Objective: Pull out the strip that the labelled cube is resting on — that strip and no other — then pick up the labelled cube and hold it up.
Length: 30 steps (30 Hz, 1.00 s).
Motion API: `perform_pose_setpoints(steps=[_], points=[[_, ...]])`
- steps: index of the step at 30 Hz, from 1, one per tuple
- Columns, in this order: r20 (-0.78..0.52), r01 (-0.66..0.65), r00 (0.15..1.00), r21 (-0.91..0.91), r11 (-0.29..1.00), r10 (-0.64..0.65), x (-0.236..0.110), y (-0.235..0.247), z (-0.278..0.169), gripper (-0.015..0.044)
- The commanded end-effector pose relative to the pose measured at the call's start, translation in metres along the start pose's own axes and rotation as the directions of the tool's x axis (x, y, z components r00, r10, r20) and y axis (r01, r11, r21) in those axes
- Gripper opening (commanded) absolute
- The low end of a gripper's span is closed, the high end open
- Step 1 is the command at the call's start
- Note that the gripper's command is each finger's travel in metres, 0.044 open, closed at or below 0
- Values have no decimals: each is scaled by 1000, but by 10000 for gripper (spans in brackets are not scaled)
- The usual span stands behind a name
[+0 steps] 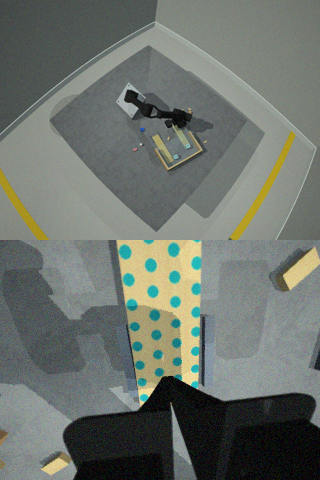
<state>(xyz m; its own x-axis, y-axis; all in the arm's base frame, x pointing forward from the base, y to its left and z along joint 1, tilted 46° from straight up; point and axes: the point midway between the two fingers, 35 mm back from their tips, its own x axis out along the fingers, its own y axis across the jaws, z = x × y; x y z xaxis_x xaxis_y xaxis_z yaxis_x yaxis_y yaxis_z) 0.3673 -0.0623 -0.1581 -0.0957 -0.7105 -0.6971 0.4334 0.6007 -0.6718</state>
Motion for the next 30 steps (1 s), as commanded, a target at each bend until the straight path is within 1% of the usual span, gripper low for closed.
perform_pose_setpoints(steps=[1, 30], points=[[-21, 2, 1000, -5, 1000, -3, 5, -2, -13, 0], [-22, 2, 1000, -7, 1000, -2, 5, -3, -57, 0]])
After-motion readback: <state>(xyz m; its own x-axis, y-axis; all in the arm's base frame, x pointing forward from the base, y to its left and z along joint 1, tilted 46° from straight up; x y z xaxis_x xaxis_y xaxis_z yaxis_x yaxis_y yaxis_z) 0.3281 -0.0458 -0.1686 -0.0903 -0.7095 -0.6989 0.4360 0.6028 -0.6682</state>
